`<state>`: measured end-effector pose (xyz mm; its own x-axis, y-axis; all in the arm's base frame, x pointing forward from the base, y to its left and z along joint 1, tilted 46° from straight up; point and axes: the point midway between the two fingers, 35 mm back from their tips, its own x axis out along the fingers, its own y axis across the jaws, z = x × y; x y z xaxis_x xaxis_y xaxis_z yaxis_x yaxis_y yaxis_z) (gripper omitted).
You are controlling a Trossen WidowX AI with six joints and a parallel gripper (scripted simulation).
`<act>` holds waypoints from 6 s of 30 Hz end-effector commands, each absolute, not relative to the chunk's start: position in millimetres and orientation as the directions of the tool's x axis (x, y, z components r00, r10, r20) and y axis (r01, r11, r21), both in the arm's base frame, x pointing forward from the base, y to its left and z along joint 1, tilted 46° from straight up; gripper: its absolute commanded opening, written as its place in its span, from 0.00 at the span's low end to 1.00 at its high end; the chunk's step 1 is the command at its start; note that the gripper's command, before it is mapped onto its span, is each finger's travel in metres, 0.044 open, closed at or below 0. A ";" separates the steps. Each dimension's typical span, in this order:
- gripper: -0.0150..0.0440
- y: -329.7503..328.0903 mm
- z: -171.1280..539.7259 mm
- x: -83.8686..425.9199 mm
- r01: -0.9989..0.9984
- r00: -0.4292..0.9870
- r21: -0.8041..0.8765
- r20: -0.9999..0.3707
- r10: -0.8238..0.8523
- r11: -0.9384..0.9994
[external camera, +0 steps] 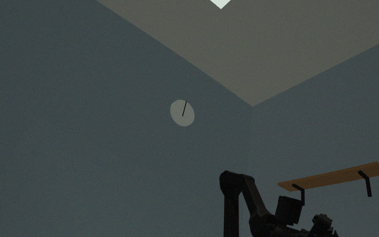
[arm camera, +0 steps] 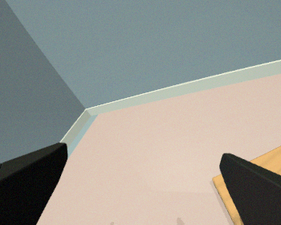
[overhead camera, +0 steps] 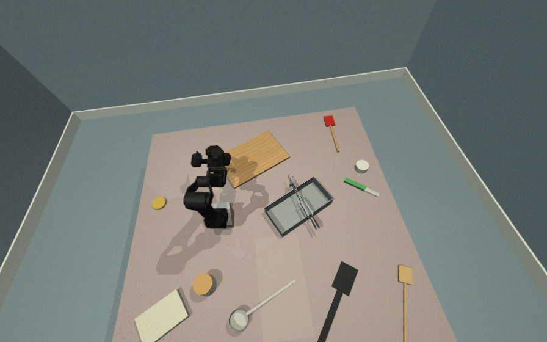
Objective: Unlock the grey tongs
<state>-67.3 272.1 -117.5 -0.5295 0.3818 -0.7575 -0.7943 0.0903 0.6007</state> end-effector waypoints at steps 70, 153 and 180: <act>1.00 61.3 4.0 403.0 -0.905 0.049 0.268 -0.707 -0.705 -0.332; 0.00 118.3 60.6 397.6 -0.862 0.066 0.318 -0.703 -0.708 -0.396; 0.00 182.2 0.4 370.5 -0.983 0.059 0.078 -0.715 -0.697 -0.163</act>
<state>376.5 166.3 9.8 0.0554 -0.7076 -0.7044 -0.9675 -0.2124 0.1373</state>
